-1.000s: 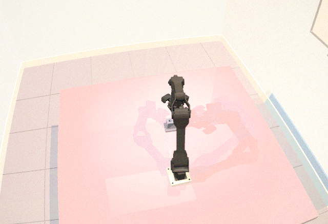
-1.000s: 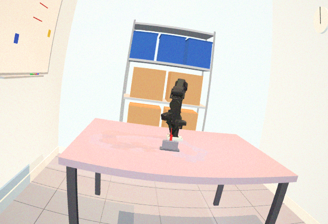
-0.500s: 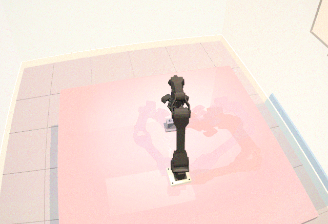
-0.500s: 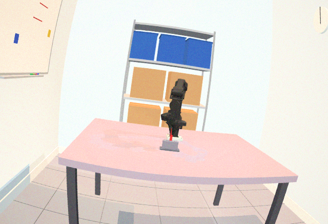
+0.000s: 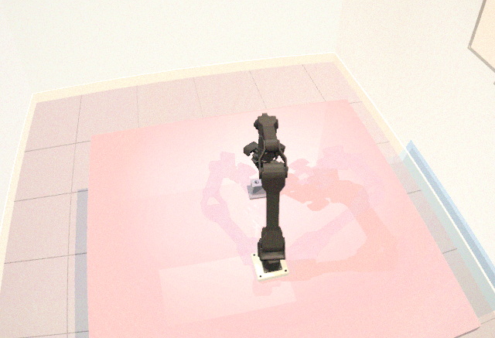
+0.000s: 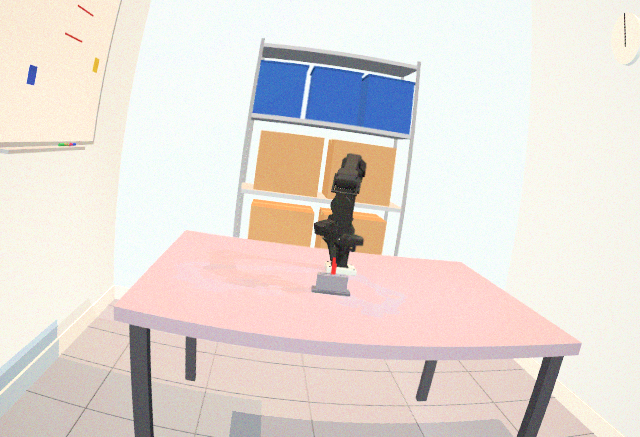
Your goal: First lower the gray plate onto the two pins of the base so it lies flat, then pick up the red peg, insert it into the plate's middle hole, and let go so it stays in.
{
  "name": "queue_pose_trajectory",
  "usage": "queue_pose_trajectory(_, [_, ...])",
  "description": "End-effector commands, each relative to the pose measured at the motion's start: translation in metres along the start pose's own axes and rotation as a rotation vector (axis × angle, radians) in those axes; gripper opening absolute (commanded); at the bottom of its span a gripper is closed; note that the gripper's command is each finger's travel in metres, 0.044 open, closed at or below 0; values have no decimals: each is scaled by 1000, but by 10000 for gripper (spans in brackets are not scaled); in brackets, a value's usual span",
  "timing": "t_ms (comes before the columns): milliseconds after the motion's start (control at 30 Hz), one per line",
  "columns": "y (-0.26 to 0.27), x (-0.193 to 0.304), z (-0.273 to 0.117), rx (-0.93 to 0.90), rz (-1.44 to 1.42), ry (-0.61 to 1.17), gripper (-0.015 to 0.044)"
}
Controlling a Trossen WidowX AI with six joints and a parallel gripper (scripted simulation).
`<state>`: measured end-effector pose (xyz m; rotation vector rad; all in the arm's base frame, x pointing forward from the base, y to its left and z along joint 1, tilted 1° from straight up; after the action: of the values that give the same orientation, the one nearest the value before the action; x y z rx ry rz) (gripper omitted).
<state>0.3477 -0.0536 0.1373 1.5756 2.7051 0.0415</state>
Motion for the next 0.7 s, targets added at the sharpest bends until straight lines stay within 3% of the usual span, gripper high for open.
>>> queue_pose_trajectory(0, [0, 0, 0, 0, 0, 0, 150])
queue_pose_trajectory(667, [-1, 0, -9, -6, -2, -1, 150])
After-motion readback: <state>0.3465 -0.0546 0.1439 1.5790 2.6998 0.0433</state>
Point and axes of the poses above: the point midway between the two fingers, 35 mm back from their tips, its own z axis out along the fingers, its own y axis across the jaws, x = y × z, the point moved 2 cm from there along -z, back along the fingers, and after that the axes turned 1 degree about z, right-handed, at the moved point
